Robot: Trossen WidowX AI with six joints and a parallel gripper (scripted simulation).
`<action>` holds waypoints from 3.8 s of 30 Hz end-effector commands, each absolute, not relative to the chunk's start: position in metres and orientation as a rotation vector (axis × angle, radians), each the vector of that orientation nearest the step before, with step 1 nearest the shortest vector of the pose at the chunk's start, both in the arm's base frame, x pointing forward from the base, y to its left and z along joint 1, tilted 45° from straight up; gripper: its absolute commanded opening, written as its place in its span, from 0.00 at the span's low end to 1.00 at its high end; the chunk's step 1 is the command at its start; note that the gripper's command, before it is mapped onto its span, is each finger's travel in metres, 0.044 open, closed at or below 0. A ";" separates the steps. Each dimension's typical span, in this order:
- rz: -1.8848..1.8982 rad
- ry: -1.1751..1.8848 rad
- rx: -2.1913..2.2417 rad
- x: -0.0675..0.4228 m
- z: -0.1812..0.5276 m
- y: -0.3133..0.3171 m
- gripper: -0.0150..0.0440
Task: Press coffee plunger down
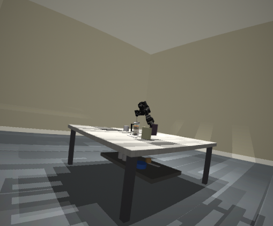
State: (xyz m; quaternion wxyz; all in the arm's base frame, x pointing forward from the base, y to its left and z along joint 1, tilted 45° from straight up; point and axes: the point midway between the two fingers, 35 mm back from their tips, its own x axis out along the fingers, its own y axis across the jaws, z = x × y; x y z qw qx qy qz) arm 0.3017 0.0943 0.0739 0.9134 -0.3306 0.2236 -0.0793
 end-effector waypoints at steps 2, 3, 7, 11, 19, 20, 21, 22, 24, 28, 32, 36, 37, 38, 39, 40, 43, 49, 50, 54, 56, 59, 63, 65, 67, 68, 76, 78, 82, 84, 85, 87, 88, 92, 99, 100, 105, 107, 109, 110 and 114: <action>-0.186 0.543 -0.750 0.292 0.045 0.068 0.45; -0.187 0.543 -0.750 0.292 0.044 0.067 0.45; -0.187 0.540 -0.752 0.295 0.040 0.062 0.45; -0.188 0.536 -0.754 0.299 0.038 0.059 0.45; -0.189 0.534 -0.755 0.308 0.037 0.058 0.45; -0.189 0.534 -0.755 0.308 0.037 0.058 0.45; -0.190 0.534 -0.755 0.309 0.037 0.058 0.45; -0.190 0.534 -0.754 0.309 0.037 0.058 0.45; -0.190 0.534 -0.754 0.310 0.037 0.059 0.45; -0.190 0.534 -0.754 0.311 0.036 0.059 0.45; -0.190 0.533 -0.754 0.311 0.036 0.060 0.45; -0.190 0.533 -0.754 0.312 0.036 0.061 0.45; -0.190 0.533 -0.754 0.312 0.035 0.061 0.45; -0.190 0.533 -0.754 0.312 0.035 0.061 0.45; -0.190 0.533 -0.754 0.312 0.035 0.061 0.45; -0.190 0.533 -0.754 0.312 0.035 0.061 0.45; -0.190 0.533 -0.754 0.312 0.035 0.062 0.45; -0.190 0.533 -0.754 0.312 0.035 0.062 0.45; -0.190 0.533 -0.754 0.312 0.035 0.062 0.45; -0.190 0.533 -0.754 0.312 0.034 0.063 0.45; -0.190 0.533 -0.754 0.312 0.034 0.063 0.45; -0.190 0.533 -0.754 0.312 0.034 0.063 0.45; -0.190 0.533 -0.754 0.313 0.034 0.064 0.45; -0.190 0.533 -0.754 0.313 0.034 0.064 0.45; -0.190 0.533 -0.754 0.313 0.034 0.064 0.45; -0.190 0.533 -0.754 0.313 0.034 0.064 0.45; -0.190 0.533 -0.754 0.314 0.034 0.064 0.45; -0.190 0.533 -0.754 0.314 0.034 0.064 0.45; -0.190 0.533 -0.754 0.314 0.034 0.065 0.45; -0.190 0.533 -0.754 0.314 0.034 0.065 0.45; -0.190 0.533 -0.754 0.315 0.034 0.065 0.45; -0.190 0.533 -0.754 0.315 0.033 0.065 0.45; -0.190 0.533 -0.754 0.315 0.033 0.065 0.45; -0.190 0.533 -0.754 0.315 0.033 0.065 0.45; -0.180 0.518 -0.742 0.316 0.037 0.069 0.45; -0.180 0.518 -0.742 0.316 0.037 0.069 0.45; -0.180 0.518 -0.742 0.316 0.037 0.069 0.50; -0.180 0.518 -0.742 0.316 0.037 0.069 0.59; -0.180 0.518 -0.742 0.316 0.037 0.069 0.68; -0.180 0.518 -0.742 0.316 0.037 0.069 0.72; -0.180 0.518 -0.742 0.316 0.037 0.069 0.90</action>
